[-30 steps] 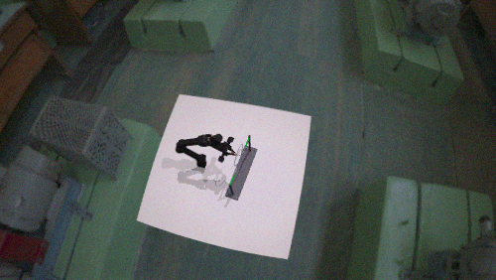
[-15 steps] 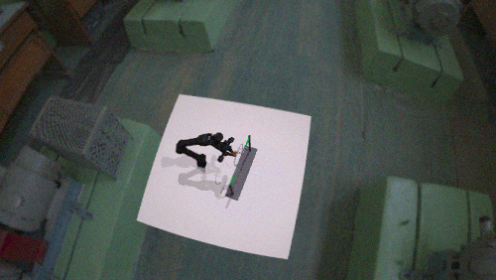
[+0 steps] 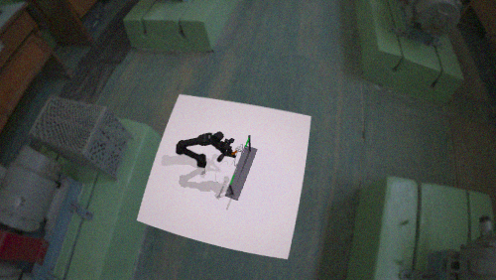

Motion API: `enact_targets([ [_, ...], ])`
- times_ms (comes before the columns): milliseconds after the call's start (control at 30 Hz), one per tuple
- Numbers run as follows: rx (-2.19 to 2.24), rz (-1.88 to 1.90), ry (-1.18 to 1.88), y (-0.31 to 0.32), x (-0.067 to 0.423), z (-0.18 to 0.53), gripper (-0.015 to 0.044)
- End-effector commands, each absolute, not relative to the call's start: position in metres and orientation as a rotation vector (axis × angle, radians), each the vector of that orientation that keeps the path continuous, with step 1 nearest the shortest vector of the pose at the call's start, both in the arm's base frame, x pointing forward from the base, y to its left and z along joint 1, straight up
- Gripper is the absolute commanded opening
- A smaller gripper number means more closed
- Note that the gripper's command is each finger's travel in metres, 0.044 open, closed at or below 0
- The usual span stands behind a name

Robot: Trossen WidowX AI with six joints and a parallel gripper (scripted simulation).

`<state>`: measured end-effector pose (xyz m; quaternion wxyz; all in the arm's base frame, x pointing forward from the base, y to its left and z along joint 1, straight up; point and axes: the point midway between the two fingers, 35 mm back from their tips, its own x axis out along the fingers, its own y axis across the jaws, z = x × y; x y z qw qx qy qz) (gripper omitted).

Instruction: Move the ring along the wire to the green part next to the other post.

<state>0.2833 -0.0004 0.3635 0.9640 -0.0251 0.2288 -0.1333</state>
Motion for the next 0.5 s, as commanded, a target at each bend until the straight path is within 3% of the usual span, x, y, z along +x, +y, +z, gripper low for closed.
enact_targets([
  [0, -0.110, -0.284, 0.460, -0.0020, 0.2834, 0.3638, -0.0150],
  [467, -0.288, -0.326, 0.457, -0.0075, 0.2826, 0.3647, -0.0150],
])
